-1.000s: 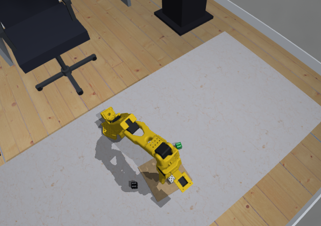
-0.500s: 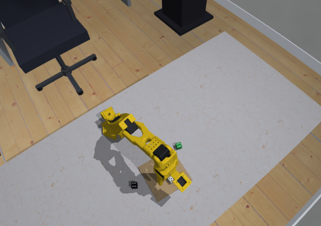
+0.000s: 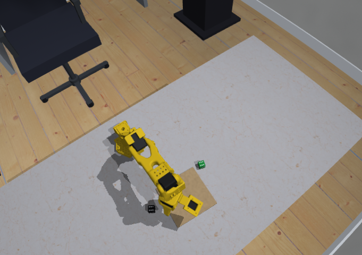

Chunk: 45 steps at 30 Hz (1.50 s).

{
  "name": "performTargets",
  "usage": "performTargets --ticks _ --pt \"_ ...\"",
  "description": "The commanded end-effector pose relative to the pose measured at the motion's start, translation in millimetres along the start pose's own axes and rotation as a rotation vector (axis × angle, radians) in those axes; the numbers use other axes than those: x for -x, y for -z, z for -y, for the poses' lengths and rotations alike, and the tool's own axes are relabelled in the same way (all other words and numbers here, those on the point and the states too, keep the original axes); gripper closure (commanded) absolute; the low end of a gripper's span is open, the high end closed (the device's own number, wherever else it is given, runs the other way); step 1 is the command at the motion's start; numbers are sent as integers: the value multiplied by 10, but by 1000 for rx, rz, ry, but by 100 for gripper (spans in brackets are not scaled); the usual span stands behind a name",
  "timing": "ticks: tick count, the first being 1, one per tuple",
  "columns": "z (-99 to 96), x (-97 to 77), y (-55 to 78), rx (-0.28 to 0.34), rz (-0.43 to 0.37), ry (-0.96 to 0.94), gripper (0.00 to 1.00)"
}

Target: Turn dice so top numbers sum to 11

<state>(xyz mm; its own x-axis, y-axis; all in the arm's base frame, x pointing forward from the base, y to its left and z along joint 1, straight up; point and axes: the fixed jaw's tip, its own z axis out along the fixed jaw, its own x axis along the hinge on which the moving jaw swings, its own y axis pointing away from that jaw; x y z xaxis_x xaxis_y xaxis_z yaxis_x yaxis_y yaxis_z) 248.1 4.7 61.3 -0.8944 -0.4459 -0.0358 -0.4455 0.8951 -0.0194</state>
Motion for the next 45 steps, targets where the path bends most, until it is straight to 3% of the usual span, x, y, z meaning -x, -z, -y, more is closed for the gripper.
performTargets --ticks 1,16,27,45 --pt "80 -26 164 -48 80 65 71" --pt "295 -526 71 -16 3 452 72" --pt "325 -651 47 -2 -10 545 72" --pt "327 -662 45 0 -11 553 72"
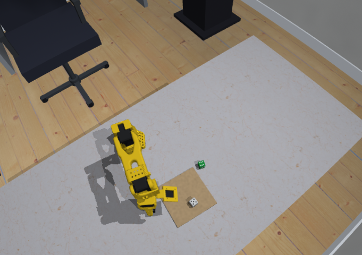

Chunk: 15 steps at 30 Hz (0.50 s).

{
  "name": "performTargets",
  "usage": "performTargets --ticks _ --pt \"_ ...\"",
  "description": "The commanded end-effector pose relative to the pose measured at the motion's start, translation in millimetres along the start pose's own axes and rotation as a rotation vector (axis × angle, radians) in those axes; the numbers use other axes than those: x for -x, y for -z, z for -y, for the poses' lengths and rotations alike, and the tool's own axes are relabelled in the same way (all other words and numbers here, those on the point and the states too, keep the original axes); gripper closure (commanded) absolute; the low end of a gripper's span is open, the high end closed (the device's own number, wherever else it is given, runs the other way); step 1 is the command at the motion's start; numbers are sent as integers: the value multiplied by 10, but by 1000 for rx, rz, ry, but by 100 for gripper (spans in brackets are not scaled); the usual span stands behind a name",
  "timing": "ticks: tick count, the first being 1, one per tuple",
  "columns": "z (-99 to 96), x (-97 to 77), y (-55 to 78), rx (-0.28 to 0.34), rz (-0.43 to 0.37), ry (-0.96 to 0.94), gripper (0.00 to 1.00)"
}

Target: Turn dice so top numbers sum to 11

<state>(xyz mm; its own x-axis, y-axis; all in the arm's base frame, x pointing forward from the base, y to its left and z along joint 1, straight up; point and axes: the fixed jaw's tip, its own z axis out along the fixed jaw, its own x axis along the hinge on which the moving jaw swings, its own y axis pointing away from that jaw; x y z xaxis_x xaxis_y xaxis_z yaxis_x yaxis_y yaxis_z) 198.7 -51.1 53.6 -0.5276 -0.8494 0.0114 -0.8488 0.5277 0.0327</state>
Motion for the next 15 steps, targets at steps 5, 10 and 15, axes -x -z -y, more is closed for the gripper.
performTargets --ticks 5,10,15 --pt "51 -3 106 -65 21 0 72" --pt "57 -40 110 -94 29 -17 72" --pt "57 -40 110 -94 29 -17 72"
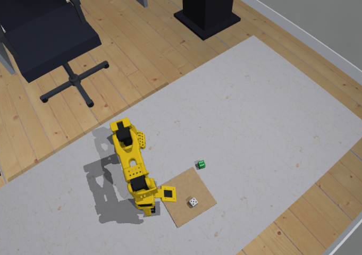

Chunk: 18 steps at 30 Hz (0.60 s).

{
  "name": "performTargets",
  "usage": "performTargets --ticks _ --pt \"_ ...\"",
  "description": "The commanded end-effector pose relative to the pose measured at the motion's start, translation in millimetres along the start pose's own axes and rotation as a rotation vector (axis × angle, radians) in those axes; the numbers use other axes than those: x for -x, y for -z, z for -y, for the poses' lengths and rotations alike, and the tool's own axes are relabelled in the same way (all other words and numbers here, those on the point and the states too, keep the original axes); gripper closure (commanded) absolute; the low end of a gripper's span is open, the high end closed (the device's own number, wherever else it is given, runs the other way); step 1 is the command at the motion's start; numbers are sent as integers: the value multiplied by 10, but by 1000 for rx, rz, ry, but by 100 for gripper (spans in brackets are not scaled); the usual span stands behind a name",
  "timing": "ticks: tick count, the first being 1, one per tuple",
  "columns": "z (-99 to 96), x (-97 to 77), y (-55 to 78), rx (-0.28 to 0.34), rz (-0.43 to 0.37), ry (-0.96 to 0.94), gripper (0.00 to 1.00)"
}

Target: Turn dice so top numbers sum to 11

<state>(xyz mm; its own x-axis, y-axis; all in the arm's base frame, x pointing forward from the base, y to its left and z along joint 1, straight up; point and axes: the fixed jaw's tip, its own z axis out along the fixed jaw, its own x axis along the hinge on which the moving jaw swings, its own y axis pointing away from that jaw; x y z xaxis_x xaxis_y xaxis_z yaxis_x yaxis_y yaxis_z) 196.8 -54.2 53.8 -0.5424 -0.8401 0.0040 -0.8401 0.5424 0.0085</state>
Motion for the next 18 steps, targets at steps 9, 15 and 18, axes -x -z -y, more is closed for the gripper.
performTargets --ticks 9,15,18 --pt "60 -1 107 -70 22 0 72" --pt "61 0 99 -70 22 0 72" --pt "64 1 81 -70 22 0 72"
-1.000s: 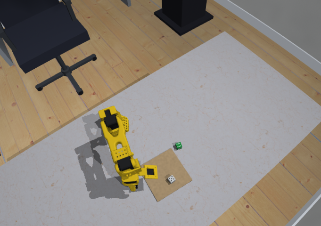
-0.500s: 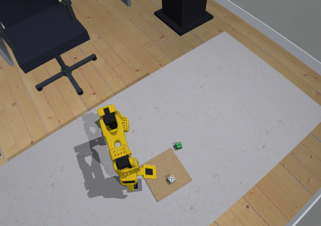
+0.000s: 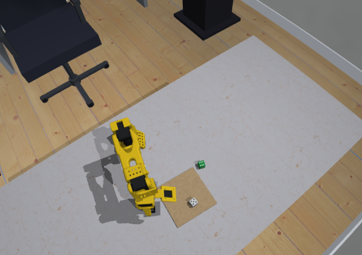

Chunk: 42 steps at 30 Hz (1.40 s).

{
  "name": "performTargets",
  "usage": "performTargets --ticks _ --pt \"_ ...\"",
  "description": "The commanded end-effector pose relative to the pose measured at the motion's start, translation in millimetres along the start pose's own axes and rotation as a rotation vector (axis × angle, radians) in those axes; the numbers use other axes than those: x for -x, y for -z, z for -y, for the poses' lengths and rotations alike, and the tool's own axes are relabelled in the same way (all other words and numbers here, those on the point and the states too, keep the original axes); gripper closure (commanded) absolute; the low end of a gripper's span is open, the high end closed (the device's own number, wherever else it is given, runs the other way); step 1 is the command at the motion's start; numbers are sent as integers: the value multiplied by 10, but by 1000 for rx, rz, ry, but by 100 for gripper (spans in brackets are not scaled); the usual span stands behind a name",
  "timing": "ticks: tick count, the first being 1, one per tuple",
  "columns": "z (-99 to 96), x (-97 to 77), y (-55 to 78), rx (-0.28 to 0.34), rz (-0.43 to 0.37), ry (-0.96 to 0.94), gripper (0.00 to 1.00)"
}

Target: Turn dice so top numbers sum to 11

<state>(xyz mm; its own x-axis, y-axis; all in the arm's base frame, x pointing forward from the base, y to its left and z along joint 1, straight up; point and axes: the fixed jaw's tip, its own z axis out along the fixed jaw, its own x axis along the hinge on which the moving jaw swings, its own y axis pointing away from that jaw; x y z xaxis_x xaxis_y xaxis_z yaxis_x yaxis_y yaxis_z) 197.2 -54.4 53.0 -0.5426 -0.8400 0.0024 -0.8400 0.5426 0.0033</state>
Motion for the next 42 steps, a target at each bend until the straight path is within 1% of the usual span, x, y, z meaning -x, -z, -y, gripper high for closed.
performTargets --ticks 1,6,8,23,25,33,42 --pt "61 0 80 -65 21 0 72" --pt "71 3 19 -65 21 0 72" --pt "71 3 19 -65 21 0 72" --pt "85 7 -242 -65 21 0 72" --pt "85 7 -242 -65 21 0 72" --pt "81 6 -322 -65 21 0 72" --pt "80 6 -335 -65 21 0 72"
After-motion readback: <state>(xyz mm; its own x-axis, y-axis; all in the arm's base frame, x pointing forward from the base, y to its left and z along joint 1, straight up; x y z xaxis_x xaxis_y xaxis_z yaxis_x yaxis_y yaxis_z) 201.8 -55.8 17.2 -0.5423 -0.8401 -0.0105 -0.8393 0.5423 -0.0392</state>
